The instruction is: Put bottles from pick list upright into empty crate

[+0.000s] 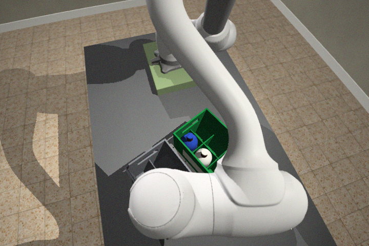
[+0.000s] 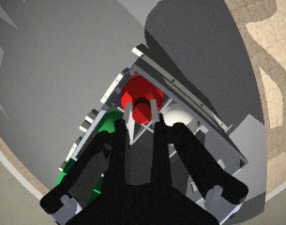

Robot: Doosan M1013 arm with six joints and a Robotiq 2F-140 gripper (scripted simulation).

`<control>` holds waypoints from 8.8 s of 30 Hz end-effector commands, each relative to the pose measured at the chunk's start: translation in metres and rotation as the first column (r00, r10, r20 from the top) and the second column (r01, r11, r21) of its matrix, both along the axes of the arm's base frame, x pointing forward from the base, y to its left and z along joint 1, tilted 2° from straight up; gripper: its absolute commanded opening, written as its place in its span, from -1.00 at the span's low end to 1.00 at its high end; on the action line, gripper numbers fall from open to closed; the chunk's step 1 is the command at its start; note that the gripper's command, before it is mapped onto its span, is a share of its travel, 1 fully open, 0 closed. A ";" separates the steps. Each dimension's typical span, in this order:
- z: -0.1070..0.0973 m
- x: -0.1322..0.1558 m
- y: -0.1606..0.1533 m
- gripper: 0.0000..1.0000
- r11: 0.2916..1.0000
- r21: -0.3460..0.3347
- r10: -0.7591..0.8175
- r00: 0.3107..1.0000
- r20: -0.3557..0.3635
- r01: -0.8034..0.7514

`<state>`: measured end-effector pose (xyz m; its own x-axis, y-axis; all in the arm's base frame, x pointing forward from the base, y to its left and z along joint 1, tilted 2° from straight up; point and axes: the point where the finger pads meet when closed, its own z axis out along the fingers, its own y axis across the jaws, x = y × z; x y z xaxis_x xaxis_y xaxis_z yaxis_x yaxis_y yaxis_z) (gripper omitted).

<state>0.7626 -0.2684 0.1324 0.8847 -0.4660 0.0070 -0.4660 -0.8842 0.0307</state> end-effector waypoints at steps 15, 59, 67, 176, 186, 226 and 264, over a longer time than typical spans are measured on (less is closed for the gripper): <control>0.024 0.000 0.001 -1.00 1.000 0.000 0.000 1.000 0.000 0.000; 0.089 0.001 0.003 -1.00 1.000 0.000 0.000 1.000 0.000 0.000; 0.101 0.001 0.003 -1.00 1.000 0.000 0.000 1.000 0.000 0.000; 0.162 -0.031 0.106 -1.00 1.000 0.000 0.000 1.000 0.000 0.000; 0.162 -0.036 0.121 -1.00 1.000 0.000 0.000 1.000 0.000 0.000; 0.160 -0.057 0.190 -1.00 1.000 0.000 0.000 1.000 0.000 0.000; 0.159 -0.070 0.226 -1.00 1.000 0.000 0.000 1.000 0.000 0.000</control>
